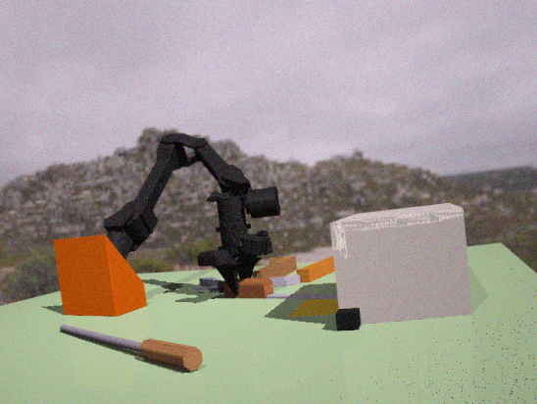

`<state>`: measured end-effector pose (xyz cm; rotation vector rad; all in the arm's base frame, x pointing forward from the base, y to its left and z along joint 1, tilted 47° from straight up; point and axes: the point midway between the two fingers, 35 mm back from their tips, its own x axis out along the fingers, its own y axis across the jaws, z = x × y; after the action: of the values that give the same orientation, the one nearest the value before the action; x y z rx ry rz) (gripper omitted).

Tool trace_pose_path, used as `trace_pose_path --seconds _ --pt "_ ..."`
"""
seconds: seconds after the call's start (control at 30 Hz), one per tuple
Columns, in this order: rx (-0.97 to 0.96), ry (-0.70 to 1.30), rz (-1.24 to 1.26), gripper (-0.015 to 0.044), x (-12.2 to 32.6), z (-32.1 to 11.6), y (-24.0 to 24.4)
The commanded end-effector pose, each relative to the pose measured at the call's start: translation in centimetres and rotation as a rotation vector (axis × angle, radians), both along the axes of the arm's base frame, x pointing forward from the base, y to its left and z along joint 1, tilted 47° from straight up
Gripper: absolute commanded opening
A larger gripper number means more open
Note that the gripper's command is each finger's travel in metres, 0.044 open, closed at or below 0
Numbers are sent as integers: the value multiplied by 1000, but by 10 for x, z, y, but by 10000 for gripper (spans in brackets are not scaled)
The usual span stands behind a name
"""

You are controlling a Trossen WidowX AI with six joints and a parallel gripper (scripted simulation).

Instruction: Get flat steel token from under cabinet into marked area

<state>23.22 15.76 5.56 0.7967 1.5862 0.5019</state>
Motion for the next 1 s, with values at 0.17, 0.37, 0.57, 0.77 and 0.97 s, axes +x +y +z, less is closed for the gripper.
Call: trace_pose_path --seconds 0.17,0.37,0.57,0.77,0.97 --pt "-1 6 -1 0 -12 2 2" --pt "-1 6 -1 0 -18 3 3" --pt "0 1 0 0 -15 5 3" --pt "0 6 -3 0 -18 8 4" --pt "-1 7 -3 0 -16 8 3"
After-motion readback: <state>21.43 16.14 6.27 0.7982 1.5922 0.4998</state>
